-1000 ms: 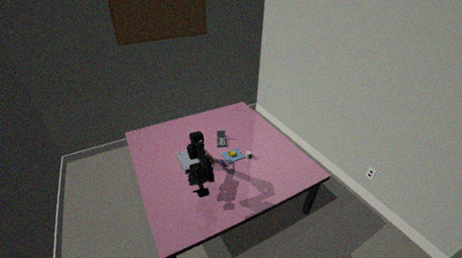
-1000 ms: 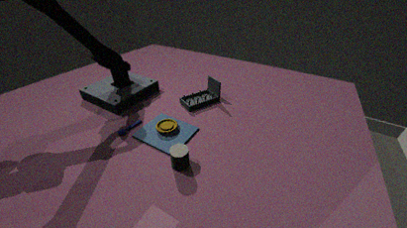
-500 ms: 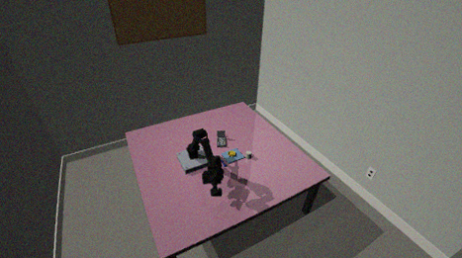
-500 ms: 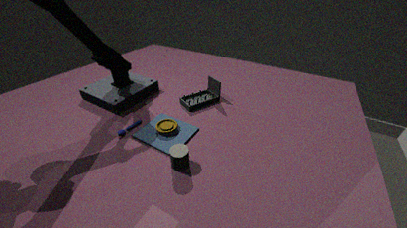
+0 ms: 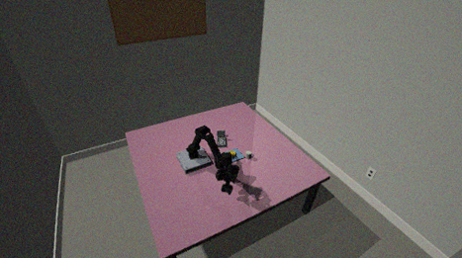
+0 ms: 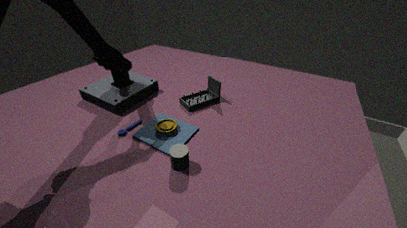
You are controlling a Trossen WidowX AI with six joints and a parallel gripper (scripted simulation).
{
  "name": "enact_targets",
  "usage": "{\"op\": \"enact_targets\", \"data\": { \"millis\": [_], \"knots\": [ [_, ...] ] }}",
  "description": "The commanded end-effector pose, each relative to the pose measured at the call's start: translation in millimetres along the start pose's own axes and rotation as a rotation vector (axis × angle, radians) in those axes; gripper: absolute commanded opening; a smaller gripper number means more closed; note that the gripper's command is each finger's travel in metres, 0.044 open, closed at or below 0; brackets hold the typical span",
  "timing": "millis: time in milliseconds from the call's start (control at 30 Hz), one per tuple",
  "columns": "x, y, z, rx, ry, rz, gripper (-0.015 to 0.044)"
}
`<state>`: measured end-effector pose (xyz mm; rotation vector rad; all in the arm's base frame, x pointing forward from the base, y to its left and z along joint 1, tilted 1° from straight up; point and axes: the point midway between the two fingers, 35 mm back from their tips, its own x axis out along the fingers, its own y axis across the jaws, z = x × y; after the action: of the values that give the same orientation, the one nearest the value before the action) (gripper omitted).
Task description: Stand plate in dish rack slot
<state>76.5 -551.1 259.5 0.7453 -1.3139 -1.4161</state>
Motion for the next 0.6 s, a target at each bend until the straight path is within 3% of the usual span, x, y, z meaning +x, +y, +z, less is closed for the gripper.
{"op": "enact_targets", "data": {
  "millis": [0, 567],
  "knots": [
    [-12.2, -2.4, -21.1, -0.079, 0.070, -0.032, 0.0400],
    [-84.1, -15.2, -117.9, -0.474, 0.437, -0.119, 0.0400]
  ]
}}
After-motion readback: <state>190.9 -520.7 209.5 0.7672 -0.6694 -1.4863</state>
